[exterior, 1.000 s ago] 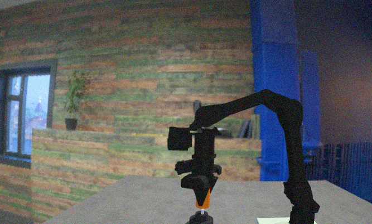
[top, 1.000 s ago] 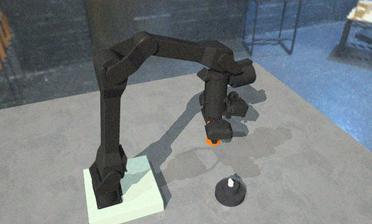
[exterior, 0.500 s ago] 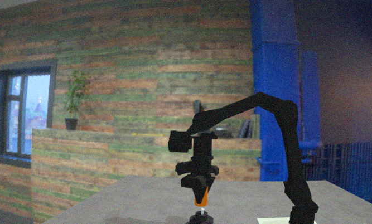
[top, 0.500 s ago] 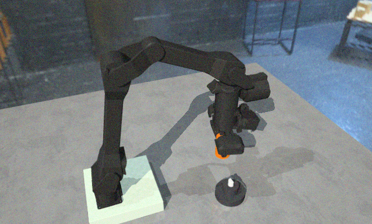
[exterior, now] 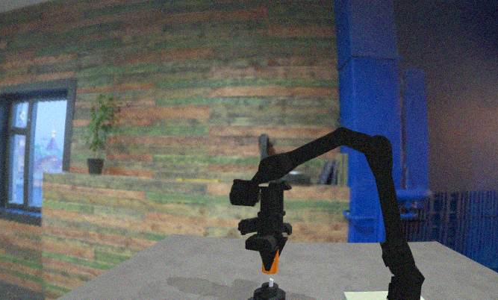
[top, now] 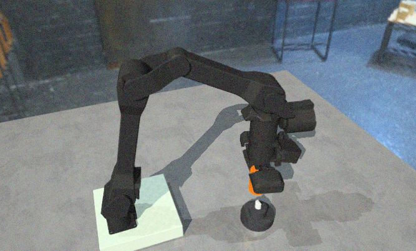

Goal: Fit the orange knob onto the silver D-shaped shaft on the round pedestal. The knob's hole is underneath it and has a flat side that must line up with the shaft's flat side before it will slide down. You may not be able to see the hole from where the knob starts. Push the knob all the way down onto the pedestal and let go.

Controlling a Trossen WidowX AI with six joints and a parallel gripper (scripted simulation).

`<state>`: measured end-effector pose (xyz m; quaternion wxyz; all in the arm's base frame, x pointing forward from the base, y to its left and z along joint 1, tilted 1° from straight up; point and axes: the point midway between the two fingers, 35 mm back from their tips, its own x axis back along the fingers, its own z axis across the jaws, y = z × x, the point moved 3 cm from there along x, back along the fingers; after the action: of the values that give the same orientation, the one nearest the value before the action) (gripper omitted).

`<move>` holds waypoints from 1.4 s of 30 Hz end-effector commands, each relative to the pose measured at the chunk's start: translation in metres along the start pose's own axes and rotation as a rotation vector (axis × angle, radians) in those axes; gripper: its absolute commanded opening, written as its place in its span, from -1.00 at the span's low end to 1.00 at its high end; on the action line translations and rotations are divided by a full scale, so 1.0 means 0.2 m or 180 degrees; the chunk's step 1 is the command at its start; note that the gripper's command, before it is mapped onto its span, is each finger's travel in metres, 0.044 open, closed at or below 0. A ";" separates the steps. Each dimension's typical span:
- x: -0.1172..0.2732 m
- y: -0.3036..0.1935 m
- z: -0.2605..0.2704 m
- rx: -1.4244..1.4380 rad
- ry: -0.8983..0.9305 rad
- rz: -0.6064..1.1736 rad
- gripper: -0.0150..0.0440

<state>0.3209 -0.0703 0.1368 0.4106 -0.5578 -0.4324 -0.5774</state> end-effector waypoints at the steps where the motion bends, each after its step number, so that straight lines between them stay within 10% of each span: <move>1: -0.02 0.01 -0.05 0.0014 0.0018 -0.0008 -0.49; 42: -0.15 0.02 -0.07 -0.0013 0.0018 -0.0008 -0.49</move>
<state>0.3214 -0.0852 0.1067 0.4106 -0.5575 -0.4318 -0.5781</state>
